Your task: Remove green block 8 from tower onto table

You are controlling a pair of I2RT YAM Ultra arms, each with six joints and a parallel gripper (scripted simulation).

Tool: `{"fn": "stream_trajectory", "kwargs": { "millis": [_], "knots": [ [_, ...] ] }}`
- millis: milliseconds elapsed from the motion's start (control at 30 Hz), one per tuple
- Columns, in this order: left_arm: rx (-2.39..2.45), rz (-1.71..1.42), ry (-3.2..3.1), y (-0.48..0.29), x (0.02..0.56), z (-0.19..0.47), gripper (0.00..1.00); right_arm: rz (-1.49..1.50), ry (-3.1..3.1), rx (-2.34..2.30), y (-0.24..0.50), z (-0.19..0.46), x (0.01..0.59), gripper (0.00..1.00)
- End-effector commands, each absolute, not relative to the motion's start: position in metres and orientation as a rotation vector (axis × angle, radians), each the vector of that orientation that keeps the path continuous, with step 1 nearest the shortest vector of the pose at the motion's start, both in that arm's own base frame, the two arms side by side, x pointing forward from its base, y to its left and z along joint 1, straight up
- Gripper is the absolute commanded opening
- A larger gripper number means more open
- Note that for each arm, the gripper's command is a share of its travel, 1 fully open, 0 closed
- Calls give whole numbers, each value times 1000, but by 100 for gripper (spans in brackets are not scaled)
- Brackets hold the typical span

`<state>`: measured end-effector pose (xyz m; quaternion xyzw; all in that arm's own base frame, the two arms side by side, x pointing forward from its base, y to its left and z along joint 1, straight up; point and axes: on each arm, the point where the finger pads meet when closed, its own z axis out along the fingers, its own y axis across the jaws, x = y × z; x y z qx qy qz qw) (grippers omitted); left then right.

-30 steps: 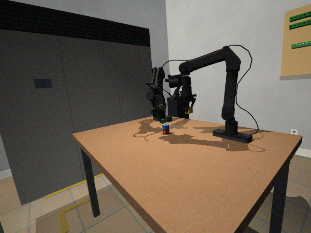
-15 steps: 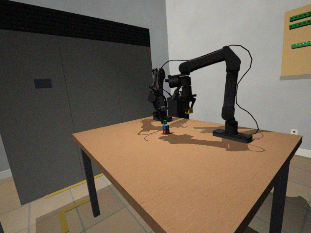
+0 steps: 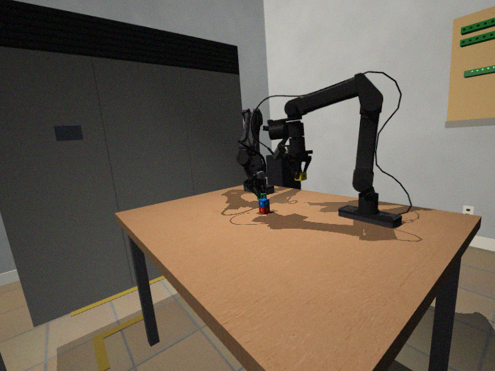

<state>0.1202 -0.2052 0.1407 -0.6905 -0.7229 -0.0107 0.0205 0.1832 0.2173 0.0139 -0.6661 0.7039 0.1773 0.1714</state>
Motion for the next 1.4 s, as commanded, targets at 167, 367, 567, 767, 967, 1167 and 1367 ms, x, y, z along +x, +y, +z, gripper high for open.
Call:
{"fn": "stream_trajectory", "kwargs": {
  "millis": [167,367,567,767,967,1167,1367],
  "knots": [
    [-2164,-18,-2270,-207,122,149,27,516,1966,-1892,221,5,184,27],
    [-2164,-18,-2270,-207,122,149,27,511,1957,-1884,222,4,186,27],
    [-2164,-18,-2270,-207,122,149,27,514,1970,-1886,219,-1,184,27],
    [-2164,-18,-2270,-207,122,149,27,514,1971,-1884,218,-4,184,27],
    [-2164,-18,-2270,-207,122,149,27,514,1971,-1884,218,-7,184,27],
    [-2164,-18,-2270,-207,122,149,27,512,1966,-1882,218,-7,185,27],
    [-2164,-18,-2270,-207,122,149,27,514,1972,-1884,218,-12,184,27]
  ]
}}
